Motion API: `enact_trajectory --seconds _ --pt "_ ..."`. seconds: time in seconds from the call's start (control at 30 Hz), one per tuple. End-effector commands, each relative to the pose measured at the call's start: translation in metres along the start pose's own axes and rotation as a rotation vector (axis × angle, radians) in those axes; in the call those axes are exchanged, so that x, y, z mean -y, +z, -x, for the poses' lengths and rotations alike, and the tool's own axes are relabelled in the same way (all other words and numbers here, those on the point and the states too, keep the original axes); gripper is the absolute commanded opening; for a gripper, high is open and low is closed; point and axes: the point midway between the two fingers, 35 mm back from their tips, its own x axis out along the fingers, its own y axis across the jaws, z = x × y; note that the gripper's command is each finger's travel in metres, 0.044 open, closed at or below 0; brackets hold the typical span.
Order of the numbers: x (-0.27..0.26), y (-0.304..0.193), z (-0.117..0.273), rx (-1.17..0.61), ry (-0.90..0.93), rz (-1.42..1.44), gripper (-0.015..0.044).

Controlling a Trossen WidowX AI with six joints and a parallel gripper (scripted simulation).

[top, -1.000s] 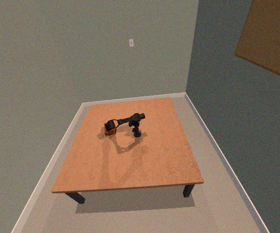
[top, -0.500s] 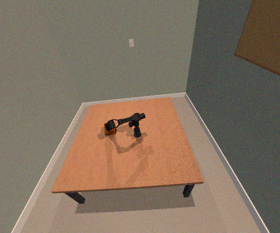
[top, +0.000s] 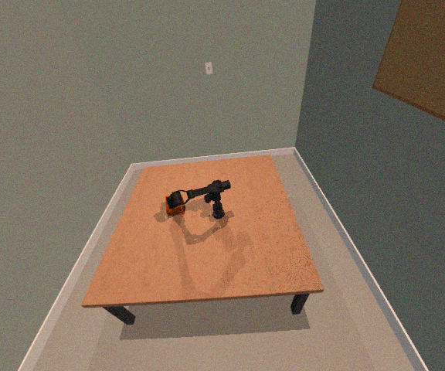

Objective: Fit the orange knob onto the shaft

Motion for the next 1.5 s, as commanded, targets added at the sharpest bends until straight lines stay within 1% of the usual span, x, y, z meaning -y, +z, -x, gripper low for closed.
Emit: enact_trajectory --seconds 0.0,0.2,0.33,0.9,1.47 --pt "-0.0003 -0.0008 0.002 -0.004 0.001 0.004 0.0" --pt "-0.0013 -0.0016 0.0047 -0.004 0.001 -0.022 0.0" --pt "-0.001 -0.002 0.0048 -0.004 0.001 -0.179 0.0" --pt "-0.0019 0.0001 0.0024 -0.004 -0.001 -1.358 0.0" --pt "-0.001 0.0007 0.0052 -0.003 -0.004 -2.478 0.0"
